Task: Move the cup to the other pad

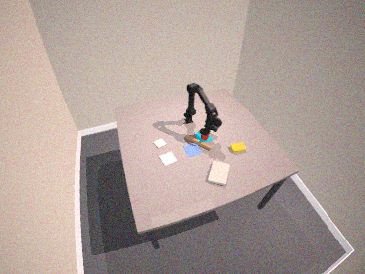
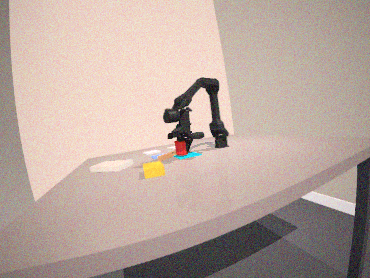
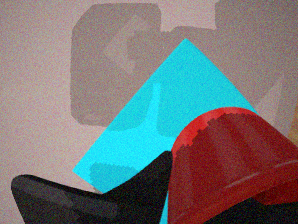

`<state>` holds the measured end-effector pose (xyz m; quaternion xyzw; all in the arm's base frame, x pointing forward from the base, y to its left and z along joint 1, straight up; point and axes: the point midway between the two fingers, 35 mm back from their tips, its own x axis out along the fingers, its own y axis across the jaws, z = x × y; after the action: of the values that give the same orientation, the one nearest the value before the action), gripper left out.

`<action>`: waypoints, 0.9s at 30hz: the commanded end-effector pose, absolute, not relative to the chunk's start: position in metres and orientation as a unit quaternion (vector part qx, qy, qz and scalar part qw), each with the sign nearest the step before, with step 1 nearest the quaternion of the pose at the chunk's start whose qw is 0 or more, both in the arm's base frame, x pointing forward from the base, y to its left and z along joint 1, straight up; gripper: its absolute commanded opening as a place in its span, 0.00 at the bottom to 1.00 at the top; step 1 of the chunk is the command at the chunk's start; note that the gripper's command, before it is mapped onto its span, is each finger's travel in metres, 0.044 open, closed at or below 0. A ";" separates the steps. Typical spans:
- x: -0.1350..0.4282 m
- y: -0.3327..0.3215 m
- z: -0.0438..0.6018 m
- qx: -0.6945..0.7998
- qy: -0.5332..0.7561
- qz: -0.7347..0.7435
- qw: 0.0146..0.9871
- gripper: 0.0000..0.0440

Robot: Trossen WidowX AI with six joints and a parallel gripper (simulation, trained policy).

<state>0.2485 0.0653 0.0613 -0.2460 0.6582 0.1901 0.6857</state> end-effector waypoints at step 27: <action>0.240 0.062 0.082 -0.226 0.587 0.210 0.748 0.40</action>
<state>0.2429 0.0623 0.0825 -0.2268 0.5896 0.2053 0.7475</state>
